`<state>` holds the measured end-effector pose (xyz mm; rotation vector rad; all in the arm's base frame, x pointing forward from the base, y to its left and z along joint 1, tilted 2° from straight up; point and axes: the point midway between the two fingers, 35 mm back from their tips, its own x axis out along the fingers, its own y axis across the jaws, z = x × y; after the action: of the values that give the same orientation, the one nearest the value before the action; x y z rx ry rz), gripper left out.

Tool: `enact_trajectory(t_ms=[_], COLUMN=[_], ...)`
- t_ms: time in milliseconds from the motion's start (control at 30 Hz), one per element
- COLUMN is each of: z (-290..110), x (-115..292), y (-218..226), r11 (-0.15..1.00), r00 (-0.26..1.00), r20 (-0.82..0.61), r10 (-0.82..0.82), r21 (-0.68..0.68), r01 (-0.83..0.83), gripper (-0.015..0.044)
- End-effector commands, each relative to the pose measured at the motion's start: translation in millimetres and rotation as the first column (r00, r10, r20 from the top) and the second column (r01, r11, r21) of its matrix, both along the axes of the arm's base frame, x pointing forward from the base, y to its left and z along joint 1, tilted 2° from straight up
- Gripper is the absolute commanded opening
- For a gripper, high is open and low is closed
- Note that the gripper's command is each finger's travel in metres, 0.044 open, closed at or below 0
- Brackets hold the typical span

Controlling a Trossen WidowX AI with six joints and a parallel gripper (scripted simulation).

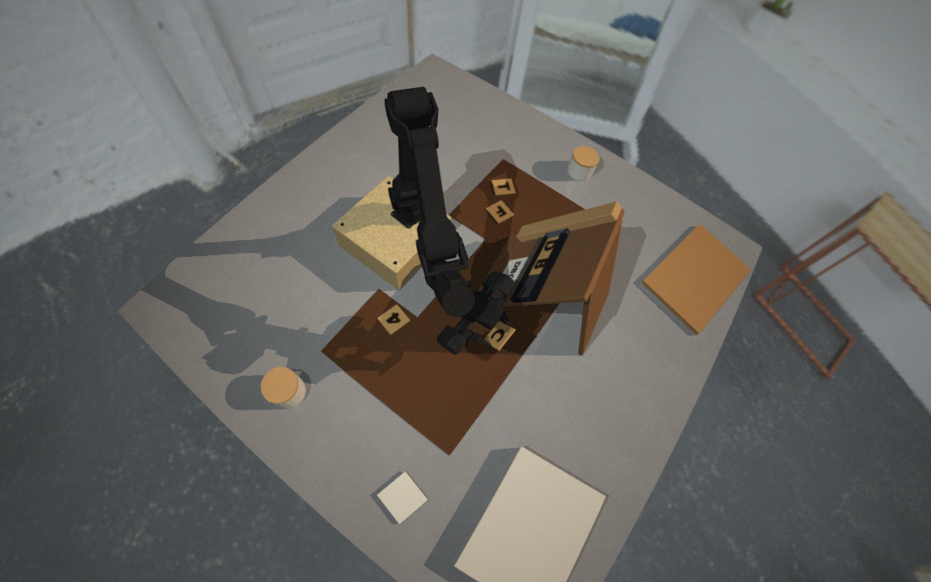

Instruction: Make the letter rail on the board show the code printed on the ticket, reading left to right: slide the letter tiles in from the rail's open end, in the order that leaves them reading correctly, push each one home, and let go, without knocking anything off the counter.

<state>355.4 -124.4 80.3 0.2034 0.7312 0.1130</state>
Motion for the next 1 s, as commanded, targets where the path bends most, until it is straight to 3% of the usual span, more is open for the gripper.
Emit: enact_trajectory(t_ms=[0, 200, 967], z=[8.9, 18.1, 16.3], x=[4.3, 8.6, 6.6], y=[-2.3, -3.7, 3.3], r11=[0.992, 0.967, 0.966], r00=[0.994, 0.976, 0.975], r20=[0.061, 0.115, 0.117], r10=[0.087, 0.186, 0.188], r21=[-0.091, -0.199, -0.202], r01=[-0.082, -0.160, -0.162], gripper=[0.0000, 0.0000, 0.0000])
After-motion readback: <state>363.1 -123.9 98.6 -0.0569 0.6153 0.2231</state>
